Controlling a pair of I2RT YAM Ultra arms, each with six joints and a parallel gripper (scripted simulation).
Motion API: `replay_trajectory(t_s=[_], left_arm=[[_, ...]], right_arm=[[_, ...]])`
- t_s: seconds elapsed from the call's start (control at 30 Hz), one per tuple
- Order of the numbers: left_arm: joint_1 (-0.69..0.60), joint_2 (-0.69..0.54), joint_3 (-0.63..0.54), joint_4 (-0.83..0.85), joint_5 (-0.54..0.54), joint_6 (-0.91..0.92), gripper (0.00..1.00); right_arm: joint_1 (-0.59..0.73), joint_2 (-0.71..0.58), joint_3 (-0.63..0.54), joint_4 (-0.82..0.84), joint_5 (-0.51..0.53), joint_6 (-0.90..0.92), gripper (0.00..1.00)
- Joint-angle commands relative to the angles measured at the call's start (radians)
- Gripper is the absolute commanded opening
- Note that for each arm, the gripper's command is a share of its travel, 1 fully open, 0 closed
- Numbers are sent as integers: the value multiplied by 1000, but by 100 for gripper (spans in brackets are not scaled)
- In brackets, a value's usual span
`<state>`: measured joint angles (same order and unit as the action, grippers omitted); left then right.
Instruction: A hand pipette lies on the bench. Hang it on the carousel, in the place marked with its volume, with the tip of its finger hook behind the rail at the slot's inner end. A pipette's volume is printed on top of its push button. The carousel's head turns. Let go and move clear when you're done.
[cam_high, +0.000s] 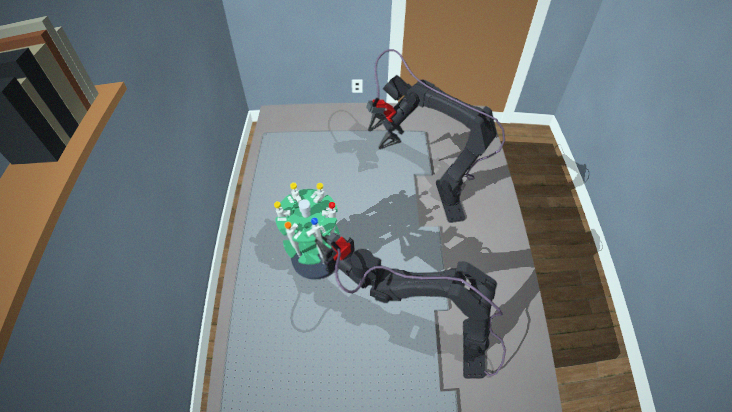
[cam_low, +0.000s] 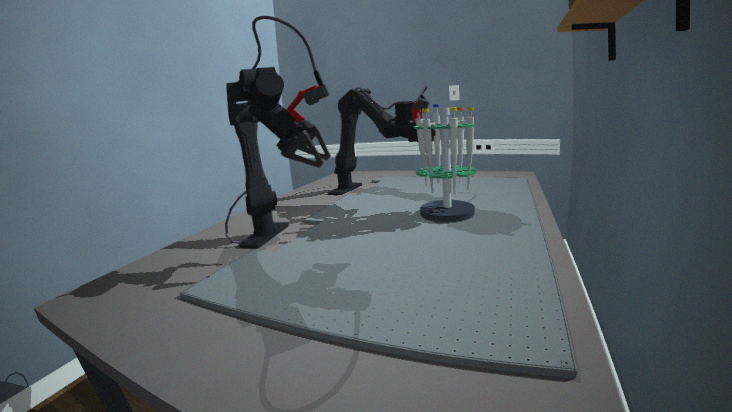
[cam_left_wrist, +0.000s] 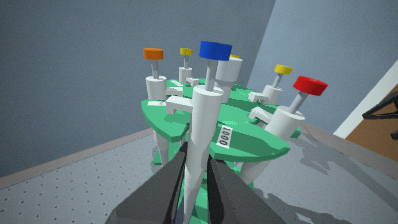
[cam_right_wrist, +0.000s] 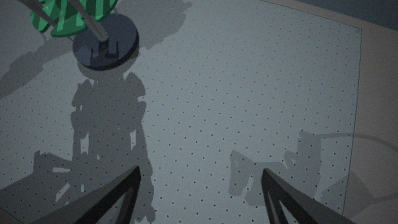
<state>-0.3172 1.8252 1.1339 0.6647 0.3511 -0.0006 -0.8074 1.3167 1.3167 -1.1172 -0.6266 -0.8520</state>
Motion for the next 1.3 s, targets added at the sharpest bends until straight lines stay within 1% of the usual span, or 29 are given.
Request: replay_trajectory(t_s=[0.0, 0.03, 0.07, 0.2, 0.23, 0.4, 1.27], left_arm=[[-12, -19, 41, 24, 15, 2, 12], [-12, -19, 41, 24, 15, 2, 12], [22, 14, 53, 11, 64, 3, 12], [78, 51, 97, -11, 251, 3, 12], [80, 55, 104, -14, 261, 2, 12], [65, 29, 111, 6, 275, 4, 12], [64, 30, 112, 6, 277, 1, 12]], right_arm=[[-8, 0, 24, 14, -21, -5, 100], [-8, 0, 24, 14, -21, -5, 100], [-8, 0, 24, 14, -21, -5, 100], [-8, 0, 24, 14, -21, -5, 100], [-8, 0, 24, 14, -21, -5, 100], [-8, 0, 24, 14, -21, -5, 100], [-8, 0, 24, 14, -21, -5, 100]])
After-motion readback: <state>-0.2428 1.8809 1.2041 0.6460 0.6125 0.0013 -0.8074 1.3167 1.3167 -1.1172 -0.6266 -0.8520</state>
